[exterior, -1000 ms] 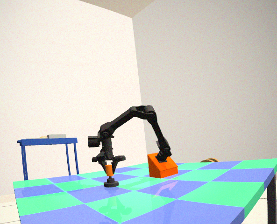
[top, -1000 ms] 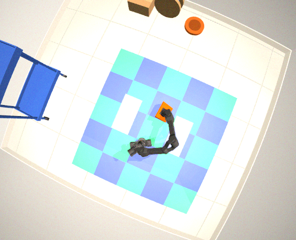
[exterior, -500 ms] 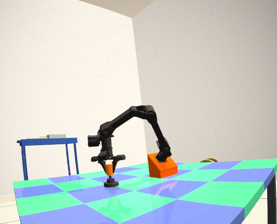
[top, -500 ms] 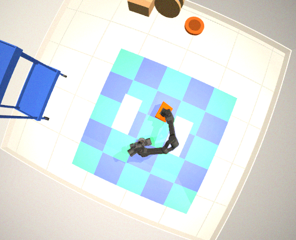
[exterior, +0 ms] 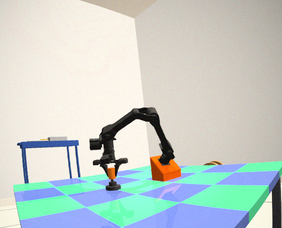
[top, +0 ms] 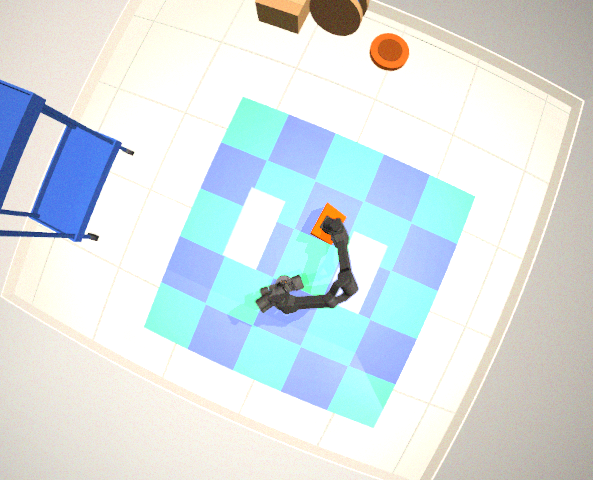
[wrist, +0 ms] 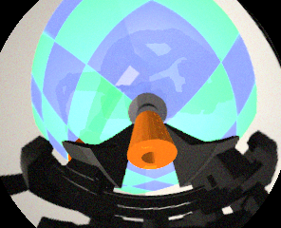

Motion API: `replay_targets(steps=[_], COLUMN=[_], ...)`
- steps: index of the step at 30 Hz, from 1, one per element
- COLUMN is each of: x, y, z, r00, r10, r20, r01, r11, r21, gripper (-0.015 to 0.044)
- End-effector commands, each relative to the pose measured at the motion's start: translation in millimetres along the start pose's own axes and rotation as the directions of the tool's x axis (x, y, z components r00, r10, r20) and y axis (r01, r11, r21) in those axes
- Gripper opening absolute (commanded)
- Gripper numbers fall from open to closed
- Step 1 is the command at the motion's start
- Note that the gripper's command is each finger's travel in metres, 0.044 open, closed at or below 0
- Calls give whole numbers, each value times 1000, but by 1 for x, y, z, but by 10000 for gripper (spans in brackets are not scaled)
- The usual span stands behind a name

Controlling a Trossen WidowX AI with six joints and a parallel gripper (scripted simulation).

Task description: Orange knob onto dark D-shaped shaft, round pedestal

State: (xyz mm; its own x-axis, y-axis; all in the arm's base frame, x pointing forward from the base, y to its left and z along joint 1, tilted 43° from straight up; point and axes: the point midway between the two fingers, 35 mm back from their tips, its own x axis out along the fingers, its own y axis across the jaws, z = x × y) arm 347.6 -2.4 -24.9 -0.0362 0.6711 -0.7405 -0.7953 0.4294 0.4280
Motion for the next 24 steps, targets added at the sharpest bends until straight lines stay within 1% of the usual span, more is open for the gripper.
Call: replay_targets(steps=[1,13,15,20,24], x=[0,-4,-4,-3,-2], y=[0,-2,-2,-3,-2], z=[1,2,2,1,0], r00=[1000,1000,1000,1000,1000], r10=[-3,-3,-3,-3,-3], r20=[1,1,1,1,1], r01=[3,3,3,3,3], r11=[1000,1000,999,979,977], r21=[-7,-7,-34,-205,-215], gripper=[0,0,0,0,0])
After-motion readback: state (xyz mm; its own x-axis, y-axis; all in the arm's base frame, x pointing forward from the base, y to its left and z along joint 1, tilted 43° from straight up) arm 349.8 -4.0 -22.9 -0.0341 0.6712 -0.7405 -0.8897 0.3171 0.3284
